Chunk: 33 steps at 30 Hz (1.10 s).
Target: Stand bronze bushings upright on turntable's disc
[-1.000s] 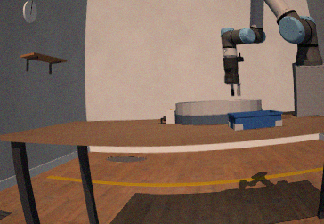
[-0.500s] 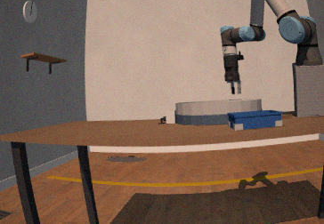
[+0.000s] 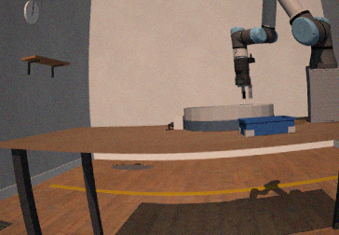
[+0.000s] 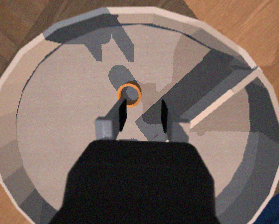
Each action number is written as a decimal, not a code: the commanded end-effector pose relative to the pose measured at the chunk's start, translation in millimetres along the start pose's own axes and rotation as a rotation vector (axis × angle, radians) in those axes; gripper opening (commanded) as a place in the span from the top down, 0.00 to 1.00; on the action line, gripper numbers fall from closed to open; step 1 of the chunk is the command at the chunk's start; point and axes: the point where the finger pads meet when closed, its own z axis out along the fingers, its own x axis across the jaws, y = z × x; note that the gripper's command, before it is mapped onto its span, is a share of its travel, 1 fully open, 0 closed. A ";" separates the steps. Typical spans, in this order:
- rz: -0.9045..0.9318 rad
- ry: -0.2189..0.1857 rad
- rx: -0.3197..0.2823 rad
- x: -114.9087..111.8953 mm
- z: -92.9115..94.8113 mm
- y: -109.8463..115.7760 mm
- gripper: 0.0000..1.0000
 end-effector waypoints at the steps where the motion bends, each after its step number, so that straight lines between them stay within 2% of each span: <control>1: 0.001 -0.002 0.000 -0.6 -0.8 -0.9 0.22; 11: 0.001 -0.001 0.000 1.2 -0.7 0.6 0.24; 22: -0.001 0.000 -0.001 24.3 -0.6 24.2 0.24; 33: -0.001 -0.001 0.000 84.2 -0.3 93.3 0.24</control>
